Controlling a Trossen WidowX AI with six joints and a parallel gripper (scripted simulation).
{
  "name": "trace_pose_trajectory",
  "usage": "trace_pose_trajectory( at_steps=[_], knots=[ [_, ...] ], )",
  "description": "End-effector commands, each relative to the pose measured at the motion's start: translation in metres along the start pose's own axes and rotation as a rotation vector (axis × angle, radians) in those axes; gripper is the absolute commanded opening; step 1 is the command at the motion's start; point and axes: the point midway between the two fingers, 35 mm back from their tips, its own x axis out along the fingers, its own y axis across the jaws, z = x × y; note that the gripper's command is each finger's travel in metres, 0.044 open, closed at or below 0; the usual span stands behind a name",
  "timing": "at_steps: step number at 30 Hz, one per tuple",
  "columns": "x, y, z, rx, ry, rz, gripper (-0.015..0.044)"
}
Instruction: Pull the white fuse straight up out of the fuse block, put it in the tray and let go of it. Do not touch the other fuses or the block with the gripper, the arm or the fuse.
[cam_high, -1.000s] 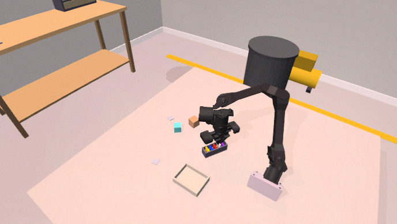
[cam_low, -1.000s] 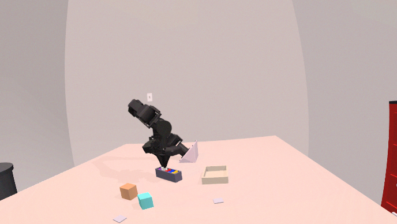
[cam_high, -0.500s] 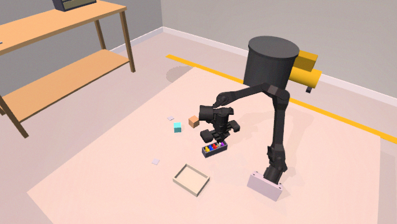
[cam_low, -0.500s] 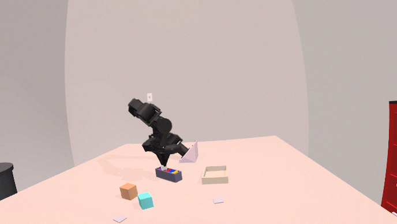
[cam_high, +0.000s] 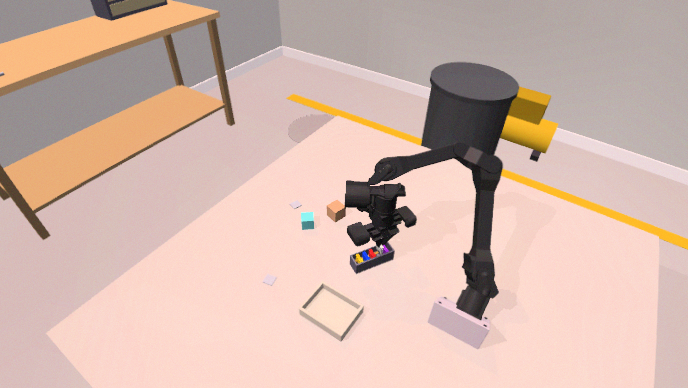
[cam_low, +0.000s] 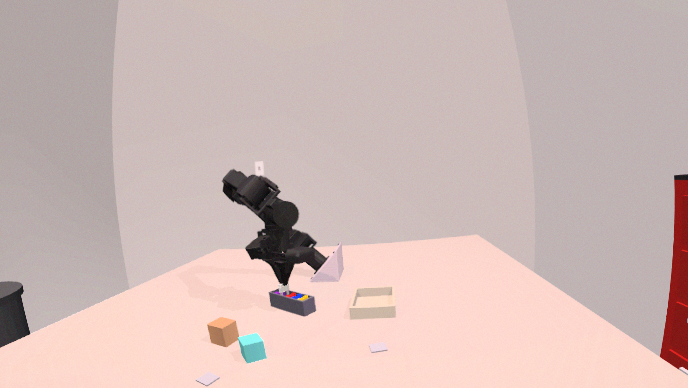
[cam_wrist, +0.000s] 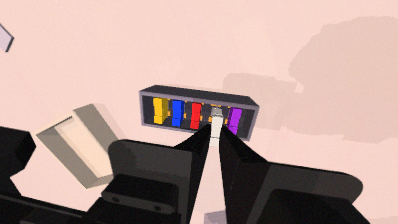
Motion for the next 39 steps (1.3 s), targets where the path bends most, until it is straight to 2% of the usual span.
trace_pose_trajectory(
  at_steps=[1,39],
  knots=[
    [-0.003,0.001,0.001,0.006,0.001,0.006,0.0],
    [-0.035,0.008,-0.001,0.004,0.001,0.007,0.0]
  ],
)
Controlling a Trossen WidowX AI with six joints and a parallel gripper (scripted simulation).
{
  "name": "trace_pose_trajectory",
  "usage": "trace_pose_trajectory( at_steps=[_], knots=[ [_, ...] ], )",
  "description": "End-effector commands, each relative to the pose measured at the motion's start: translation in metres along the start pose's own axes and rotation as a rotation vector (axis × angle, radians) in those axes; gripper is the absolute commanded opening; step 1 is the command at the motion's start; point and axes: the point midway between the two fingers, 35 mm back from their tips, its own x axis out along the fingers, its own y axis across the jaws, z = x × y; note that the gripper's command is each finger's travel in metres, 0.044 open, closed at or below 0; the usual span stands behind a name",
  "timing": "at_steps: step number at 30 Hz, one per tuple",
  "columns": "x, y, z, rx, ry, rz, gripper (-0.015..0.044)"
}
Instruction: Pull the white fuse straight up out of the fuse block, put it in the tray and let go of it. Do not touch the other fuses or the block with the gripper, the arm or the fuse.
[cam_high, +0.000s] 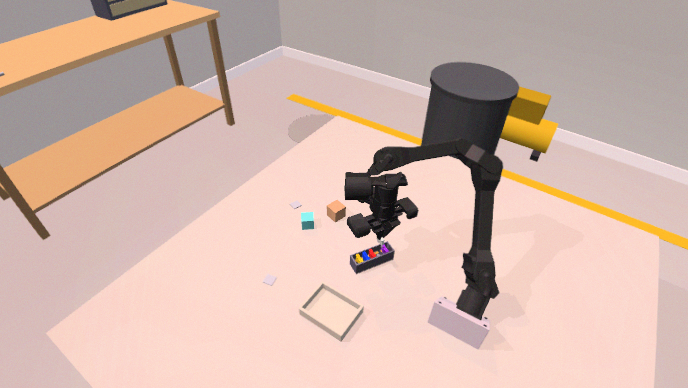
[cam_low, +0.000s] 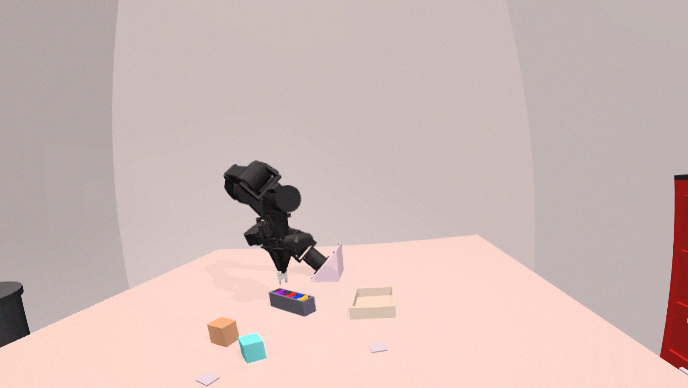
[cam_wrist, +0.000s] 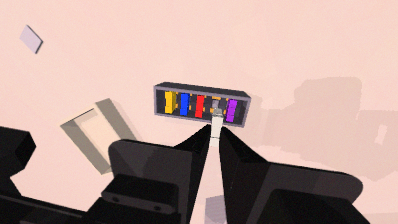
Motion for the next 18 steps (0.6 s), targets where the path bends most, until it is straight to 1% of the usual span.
trace_pose_trajectory(
  at_steps=[1,18],
  knots=[
    [-0.004,0.013,-0.002,0.004,0.002,0.008,0.0],
    [-0.013,0.1,-0.031,0.003,0.007,0.021,0.0]
  ],
)
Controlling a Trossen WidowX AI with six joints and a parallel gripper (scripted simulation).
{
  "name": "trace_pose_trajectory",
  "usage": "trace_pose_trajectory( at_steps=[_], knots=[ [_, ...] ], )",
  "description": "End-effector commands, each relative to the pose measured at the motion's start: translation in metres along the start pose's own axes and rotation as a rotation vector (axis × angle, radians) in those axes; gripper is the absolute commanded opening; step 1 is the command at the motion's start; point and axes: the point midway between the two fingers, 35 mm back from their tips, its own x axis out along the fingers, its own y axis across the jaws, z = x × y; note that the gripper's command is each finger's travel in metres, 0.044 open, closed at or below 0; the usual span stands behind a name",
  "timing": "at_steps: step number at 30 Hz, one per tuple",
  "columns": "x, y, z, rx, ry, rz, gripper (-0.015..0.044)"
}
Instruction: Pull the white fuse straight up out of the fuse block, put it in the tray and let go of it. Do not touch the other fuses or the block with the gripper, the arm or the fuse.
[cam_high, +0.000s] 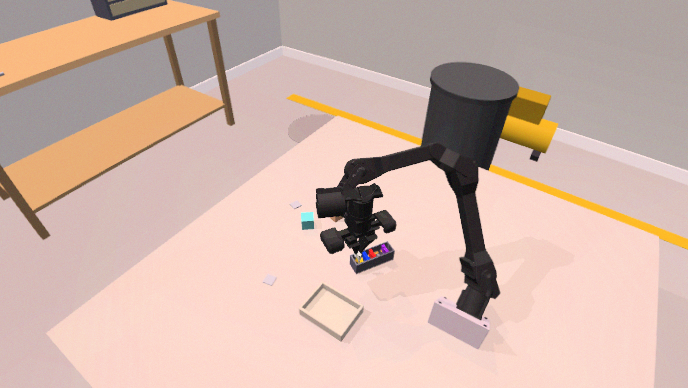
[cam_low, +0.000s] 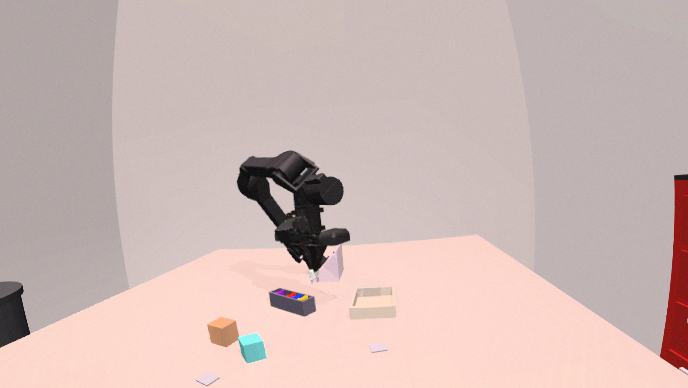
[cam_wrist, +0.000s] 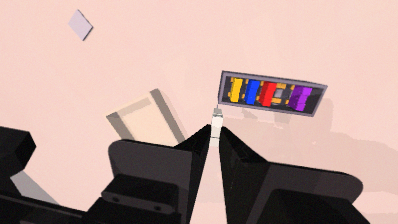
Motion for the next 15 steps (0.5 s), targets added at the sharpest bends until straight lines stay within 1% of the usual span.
trace_pose_trajectory(
  at_steps=[1,15],
  knots=[
    [-0.002,0.021,-0.009,0.006,0.002,0.009,0.0],
    [0.002,0.087,-0.054,0.008,0.001,0.008,0.0]
  ],
)
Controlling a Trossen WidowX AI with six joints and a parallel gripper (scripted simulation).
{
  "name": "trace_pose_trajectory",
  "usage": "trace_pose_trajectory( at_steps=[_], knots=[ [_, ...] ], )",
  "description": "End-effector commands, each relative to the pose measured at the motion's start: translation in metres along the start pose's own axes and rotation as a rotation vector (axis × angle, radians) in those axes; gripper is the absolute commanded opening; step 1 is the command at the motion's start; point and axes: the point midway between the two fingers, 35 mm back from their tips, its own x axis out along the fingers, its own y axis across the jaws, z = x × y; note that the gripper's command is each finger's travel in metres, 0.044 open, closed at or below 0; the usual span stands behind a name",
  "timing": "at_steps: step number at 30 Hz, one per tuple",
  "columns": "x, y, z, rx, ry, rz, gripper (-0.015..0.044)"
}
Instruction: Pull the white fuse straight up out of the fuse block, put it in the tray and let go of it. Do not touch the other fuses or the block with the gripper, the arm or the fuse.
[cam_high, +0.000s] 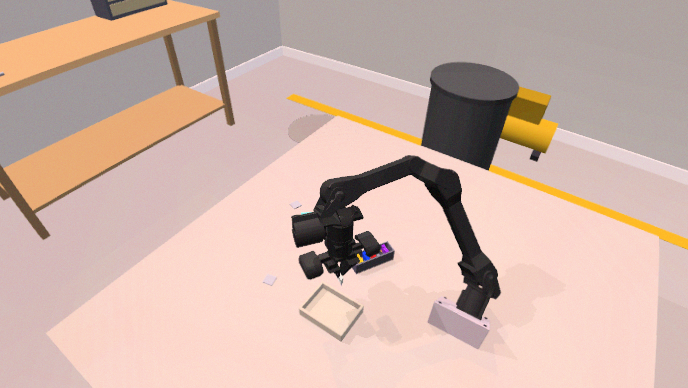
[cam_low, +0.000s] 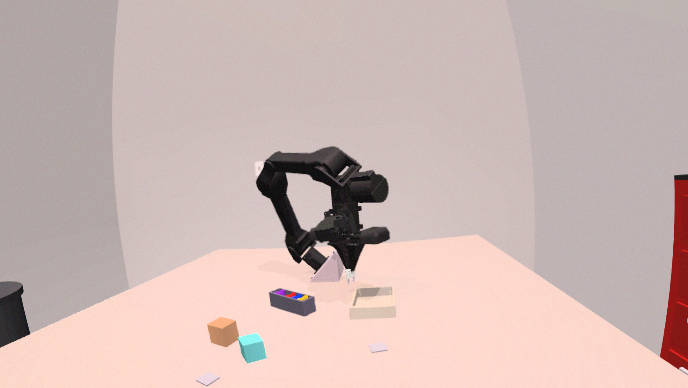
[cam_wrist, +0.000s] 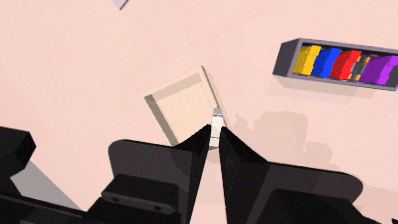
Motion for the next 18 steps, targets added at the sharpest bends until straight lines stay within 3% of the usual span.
trace_pose_trajectory(
  at_steps=[1,18],
  knots=[
    [0.0,0.018,-0.014,0.007,0.001,0.007,0.0],
    [0.016,0.038,-0.032,0.009,0.0,0.004,0.0]
  ],
)
